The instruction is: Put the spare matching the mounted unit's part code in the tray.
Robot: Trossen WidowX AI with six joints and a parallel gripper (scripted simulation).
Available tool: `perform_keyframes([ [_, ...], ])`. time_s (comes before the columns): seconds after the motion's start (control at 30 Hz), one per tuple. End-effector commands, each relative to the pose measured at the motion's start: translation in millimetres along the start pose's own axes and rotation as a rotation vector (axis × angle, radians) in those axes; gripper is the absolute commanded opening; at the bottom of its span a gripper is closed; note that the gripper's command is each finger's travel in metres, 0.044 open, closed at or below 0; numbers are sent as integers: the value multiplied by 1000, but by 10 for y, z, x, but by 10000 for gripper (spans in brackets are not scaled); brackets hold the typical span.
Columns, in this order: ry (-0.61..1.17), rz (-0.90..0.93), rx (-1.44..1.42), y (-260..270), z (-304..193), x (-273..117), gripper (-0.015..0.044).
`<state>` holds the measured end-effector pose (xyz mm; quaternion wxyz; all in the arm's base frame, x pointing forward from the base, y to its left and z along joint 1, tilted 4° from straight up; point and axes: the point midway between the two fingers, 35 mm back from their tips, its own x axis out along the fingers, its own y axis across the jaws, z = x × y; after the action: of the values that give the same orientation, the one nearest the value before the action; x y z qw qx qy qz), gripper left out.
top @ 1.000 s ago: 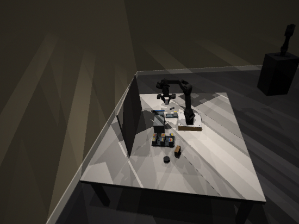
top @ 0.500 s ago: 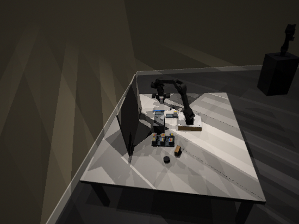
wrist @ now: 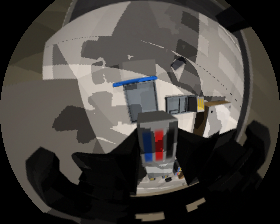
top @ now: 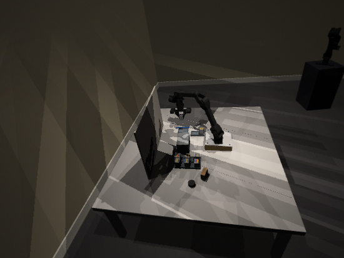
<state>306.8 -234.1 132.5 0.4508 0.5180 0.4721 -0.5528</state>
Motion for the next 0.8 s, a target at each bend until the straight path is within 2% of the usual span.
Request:
perform_keyframes([
  [0.0,-4,13,5,32,8,-22,0],
  [0.77,-4,13,5,70,28,170,0],
])
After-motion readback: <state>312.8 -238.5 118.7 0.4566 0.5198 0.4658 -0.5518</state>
